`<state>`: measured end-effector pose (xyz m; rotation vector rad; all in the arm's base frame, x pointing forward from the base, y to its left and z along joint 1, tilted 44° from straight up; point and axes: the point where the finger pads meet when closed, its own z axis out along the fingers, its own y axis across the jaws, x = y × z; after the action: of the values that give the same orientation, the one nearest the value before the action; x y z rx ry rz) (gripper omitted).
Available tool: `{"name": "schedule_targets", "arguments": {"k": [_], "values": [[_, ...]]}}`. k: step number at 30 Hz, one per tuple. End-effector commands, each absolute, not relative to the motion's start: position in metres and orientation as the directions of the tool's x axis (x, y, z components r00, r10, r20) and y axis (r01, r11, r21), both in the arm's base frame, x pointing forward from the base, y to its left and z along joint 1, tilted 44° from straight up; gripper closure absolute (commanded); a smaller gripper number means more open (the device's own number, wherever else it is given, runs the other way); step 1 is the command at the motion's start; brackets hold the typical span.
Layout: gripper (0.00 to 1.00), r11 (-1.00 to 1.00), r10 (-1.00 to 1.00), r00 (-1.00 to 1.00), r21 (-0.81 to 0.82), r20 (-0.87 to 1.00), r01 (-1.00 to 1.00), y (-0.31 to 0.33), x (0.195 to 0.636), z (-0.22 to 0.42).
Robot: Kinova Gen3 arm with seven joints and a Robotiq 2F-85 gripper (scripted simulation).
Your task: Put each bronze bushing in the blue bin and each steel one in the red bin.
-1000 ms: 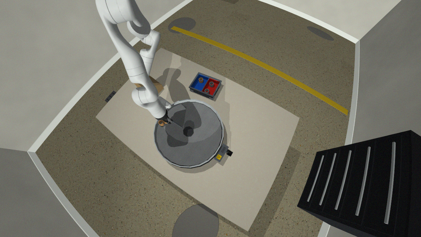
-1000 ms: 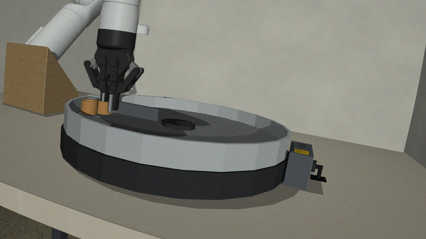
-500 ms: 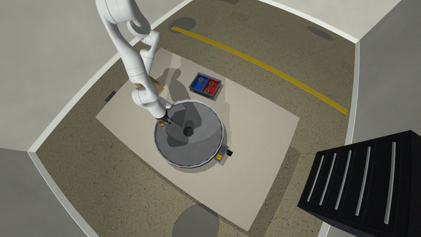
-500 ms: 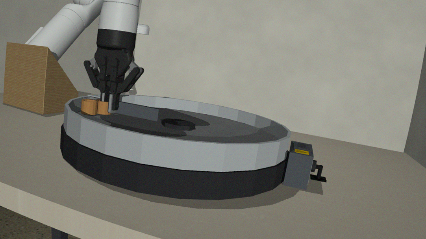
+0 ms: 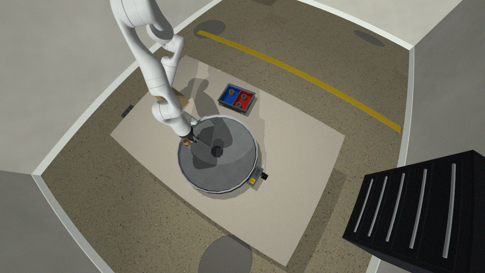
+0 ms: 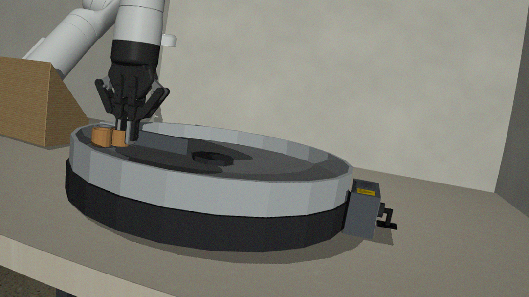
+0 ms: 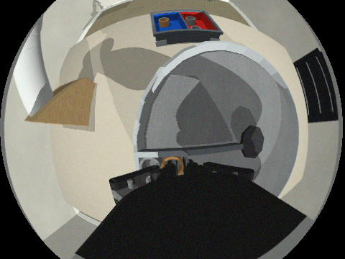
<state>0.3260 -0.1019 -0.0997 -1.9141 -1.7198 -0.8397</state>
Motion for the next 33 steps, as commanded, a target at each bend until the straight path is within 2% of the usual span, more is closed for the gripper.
{"name": "schedule_targets", "arguments": {"k": [1, 33], "values": [[1.0, -0.138, 0.727, 0.047, 0.079, 0.685, 0.987, -0.1031, 0.3261, -0.0991], [1.0, -0.137, 0.726, 0.047, 0.078, 0.686, 0.987, -0.1108, 0.3244, -0.0908]]}}
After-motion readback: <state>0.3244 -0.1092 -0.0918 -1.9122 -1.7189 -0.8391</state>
